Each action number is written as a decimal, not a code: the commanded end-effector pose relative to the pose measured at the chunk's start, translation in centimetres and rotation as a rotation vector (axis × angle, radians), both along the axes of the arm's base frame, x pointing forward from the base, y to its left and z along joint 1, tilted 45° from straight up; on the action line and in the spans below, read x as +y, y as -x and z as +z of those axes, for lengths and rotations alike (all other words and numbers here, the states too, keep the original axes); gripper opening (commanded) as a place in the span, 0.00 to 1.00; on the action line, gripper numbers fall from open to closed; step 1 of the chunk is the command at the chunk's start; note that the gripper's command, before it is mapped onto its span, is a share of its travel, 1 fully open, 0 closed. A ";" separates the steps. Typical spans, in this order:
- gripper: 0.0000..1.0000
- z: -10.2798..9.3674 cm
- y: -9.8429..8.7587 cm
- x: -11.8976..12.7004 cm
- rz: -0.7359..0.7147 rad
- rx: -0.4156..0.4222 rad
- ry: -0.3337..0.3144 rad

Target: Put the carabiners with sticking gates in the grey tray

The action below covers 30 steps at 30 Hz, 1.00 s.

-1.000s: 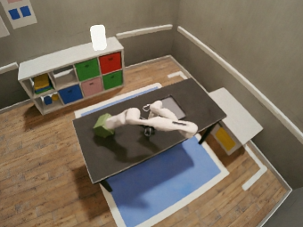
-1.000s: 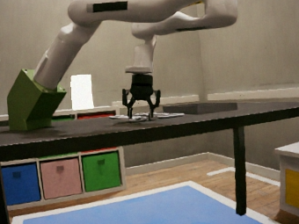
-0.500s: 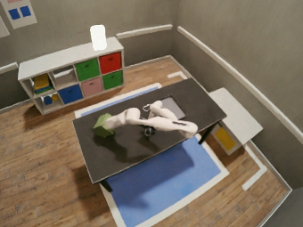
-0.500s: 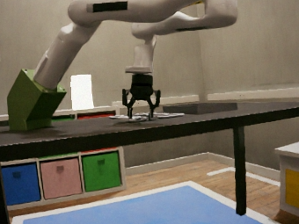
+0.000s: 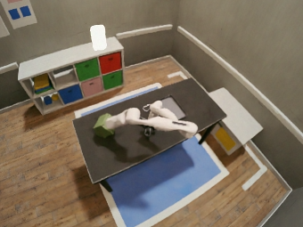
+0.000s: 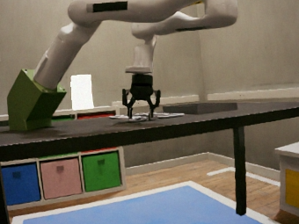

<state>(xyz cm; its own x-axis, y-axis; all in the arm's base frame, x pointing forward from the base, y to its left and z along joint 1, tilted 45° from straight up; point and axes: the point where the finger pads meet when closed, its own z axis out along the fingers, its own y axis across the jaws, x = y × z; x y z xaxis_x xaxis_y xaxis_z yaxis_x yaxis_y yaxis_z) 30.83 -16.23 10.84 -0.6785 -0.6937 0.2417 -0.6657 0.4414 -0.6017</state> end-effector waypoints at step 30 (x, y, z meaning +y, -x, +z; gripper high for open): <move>0.67 0.2 -0.1 0.0 0.001 -0.004 0.003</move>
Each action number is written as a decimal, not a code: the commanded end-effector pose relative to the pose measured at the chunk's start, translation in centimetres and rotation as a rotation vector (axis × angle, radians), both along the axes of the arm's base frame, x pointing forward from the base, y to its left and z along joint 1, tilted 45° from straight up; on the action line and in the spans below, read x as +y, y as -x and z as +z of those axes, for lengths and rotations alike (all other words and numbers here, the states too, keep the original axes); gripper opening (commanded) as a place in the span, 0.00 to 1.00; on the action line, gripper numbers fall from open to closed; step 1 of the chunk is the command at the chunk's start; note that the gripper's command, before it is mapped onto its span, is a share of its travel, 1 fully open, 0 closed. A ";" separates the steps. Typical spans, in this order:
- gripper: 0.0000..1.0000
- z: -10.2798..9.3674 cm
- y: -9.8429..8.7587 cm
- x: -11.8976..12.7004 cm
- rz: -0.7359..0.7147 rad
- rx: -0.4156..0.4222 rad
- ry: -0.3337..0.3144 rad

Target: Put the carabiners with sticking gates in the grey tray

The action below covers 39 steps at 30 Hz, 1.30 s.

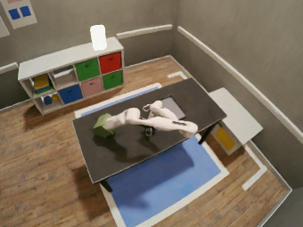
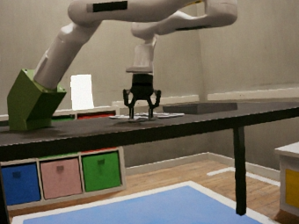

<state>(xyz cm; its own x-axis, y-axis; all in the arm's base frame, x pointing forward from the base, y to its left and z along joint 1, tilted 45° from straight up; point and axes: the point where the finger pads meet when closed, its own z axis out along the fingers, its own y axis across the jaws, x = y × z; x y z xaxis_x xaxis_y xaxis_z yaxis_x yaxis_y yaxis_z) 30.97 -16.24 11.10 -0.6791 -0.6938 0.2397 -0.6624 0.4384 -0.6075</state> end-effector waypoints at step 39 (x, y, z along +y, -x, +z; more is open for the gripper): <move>0.55 0.1 0.0 0.1 0.001 -0.002 0.000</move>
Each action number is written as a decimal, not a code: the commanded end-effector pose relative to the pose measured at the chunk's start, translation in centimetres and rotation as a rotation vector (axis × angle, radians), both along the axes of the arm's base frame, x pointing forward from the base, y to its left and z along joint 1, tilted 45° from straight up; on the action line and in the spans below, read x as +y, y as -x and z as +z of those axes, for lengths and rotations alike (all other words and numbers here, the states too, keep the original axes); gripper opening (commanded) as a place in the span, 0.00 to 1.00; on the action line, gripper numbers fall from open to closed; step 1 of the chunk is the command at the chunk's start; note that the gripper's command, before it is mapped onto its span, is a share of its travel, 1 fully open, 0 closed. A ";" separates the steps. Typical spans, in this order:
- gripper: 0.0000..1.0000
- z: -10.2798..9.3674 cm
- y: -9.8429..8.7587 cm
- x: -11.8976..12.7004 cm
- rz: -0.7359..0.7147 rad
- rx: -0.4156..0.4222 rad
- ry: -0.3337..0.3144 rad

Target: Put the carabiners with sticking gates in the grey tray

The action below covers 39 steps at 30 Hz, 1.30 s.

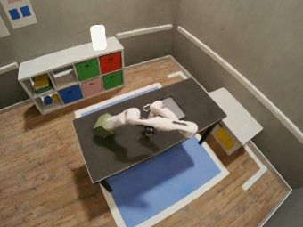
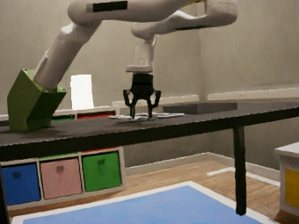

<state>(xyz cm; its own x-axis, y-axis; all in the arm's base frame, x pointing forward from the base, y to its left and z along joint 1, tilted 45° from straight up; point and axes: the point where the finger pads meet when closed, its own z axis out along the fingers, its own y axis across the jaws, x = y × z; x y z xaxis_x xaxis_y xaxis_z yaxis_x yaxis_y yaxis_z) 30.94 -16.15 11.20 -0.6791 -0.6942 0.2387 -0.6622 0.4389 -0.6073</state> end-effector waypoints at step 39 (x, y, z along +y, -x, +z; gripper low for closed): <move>0.53 0.1 0.0 0.0 0.000 -0.002 0.001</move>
